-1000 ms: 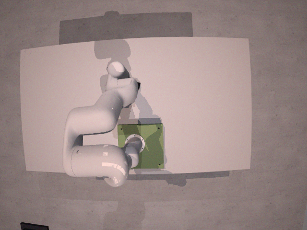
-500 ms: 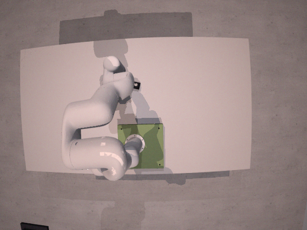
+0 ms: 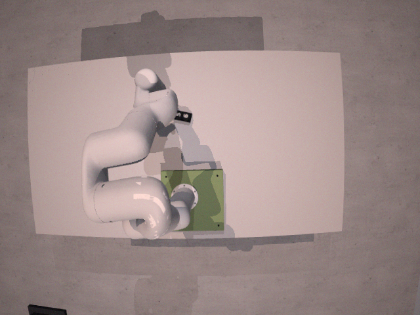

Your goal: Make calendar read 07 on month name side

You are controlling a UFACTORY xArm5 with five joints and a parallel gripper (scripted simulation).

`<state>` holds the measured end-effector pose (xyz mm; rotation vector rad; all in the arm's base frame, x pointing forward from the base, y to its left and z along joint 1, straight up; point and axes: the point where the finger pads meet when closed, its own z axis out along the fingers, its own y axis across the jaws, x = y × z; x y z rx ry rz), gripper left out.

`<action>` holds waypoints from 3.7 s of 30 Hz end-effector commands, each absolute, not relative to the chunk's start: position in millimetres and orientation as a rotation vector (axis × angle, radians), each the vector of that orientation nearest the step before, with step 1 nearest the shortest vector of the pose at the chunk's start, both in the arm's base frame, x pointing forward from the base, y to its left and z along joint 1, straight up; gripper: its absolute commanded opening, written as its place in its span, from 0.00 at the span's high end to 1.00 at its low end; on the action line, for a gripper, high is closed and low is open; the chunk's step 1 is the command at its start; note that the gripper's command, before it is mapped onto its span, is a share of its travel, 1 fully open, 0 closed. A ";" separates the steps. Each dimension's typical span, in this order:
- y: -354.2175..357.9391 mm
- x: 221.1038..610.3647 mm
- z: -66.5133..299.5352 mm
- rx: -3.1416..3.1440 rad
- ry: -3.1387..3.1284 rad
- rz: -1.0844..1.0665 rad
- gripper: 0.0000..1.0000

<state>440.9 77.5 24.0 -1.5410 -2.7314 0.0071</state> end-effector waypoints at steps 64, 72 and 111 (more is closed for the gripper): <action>91.4 459.9 8.8 -1.542 -2.734 0.003 0.00; 91.4 459.9 8.8 -1.542 -2.734 0.003 0.00; 91.4 459.9 8.8 -1.542 -2.734 0.003 0.00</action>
